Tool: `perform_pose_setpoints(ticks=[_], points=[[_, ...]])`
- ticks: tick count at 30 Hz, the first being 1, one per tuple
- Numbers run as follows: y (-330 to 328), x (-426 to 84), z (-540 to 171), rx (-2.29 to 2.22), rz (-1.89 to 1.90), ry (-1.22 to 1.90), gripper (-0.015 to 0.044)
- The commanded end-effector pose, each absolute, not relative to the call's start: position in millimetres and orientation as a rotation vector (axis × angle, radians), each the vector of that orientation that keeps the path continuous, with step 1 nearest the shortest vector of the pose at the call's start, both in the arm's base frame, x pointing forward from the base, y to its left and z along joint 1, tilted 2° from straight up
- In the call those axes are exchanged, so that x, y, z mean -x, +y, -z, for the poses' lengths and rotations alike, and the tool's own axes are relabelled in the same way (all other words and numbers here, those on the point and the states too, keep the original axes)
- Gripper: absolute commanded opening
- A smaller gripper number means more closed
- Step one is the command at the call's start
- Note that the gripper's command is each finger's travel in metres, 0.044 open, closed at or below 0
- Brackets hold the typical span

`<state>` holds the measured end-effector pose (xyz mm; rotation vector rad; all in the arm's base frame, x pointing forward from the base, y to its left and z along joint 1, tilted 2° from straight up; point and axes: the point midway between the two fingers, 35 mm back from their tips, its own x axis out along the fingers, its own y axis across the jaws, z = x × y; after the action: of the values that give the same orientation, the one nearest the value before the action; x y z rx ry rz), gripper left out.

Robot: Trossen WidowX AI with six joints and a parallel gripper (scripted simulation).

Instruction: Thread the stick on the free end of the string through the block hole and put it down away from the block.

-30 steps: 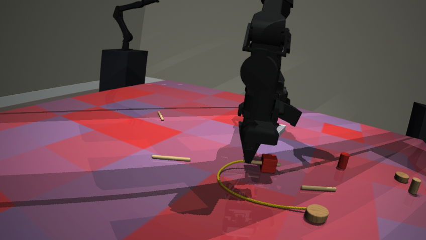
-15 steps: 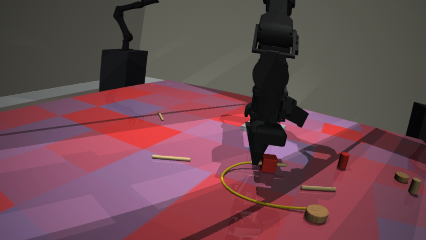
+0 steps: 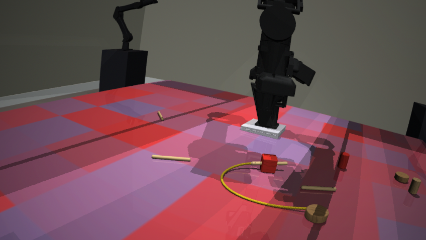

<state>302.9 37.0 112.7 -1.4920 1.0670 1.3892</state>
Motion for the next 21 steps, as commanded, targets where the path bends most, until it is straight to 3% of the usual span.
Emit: perform_pose_setpoints(ticks=[1,11,21], points=[[38,-303,-110,1.446,-1.349,1.102,0.0123],[54,-297,-109,0.739,-0.659,1.454,0.0123],[70,-290,-108,-0.009,0.066,1.555,0.0123]])
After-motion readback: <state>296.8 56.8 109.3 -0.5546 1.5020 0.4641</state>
